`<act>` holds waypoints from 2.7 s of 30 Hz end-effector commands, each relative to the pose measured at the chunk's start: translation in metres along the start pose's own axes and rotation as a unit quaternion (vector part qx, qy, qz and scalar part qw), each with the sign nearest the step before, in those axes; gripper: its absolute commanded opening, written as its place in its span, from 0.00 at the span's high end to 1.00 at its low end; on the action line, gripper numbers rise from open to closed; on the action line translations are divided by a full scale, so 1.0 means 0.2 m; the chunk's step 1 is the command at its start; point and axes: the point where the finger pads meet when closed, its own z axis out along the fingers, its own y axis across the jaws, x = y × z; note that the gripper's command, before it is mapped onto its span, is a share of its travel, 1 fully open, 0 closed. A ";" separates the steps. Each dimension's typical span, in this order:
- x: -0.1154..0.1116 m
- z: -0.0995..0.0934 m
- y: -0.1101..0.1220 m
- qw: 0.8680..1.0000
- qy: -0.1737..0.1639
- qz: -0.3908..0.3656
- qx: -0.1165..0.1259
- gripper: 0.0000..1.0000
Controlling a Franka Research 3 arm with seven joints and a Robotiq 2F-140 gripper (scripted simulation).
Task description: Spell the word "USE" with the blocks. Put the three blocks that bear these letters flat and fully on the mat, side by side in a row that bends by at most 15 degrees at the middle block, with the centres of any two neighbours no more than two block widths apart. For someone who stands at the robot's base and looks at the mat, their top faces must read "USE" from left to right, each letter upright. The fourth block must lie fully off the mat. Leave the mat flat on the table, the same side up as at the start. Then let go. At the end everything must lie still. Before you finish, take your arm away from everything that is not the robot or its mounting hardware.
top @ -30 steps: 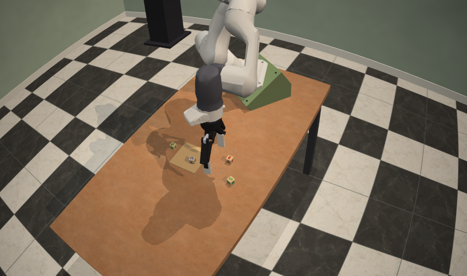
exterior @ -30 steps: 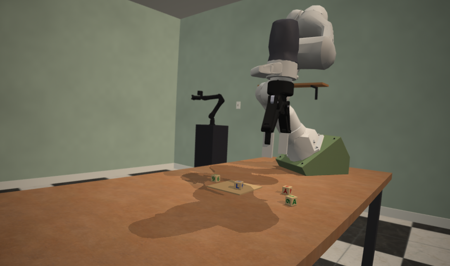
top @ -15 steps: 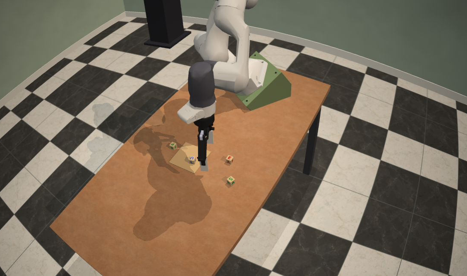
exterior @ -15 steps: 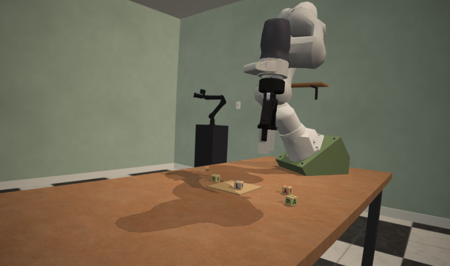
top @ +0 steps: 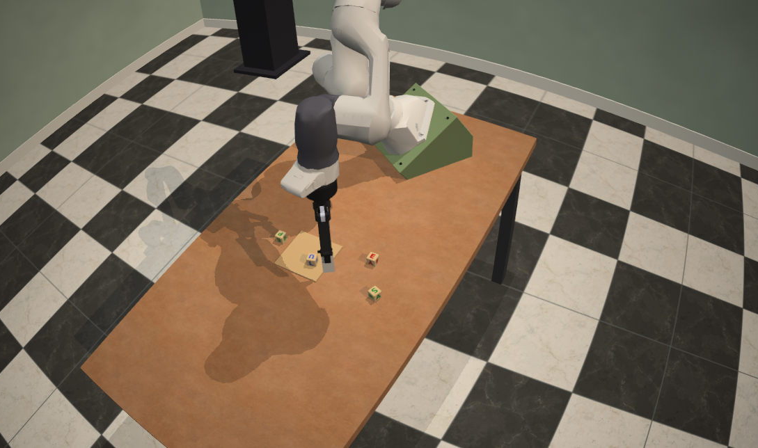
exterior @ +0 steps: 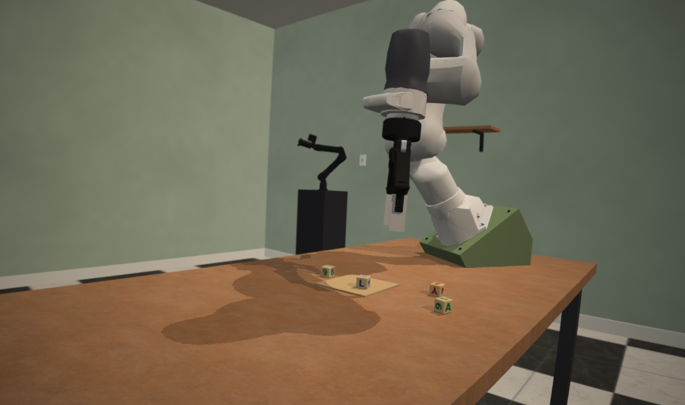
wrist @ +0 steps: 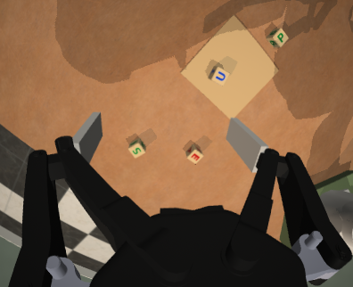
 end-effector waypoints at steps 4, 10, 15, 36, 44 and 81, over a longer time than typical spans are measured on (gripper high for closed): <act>0.05 0.00 0.03 0.996 0.005 -0.090 0.001 0.00; 0.09 0.01 0.07 0.991 0.005 -0.136 0.000 0.00; 0.11 0.01 0.10 0.985 0.004 -0.175 -0.001 0.00; 0.19 0.05 0.22 0.949 -0.003 -0.316 -0.004 0.00; 0.21 0.08 0.28 0.923 -0.008 -0.385 -0.004 0.00; 0.23 0.19 0.47 0.818 -0.030 -0.575 -0.002 0.63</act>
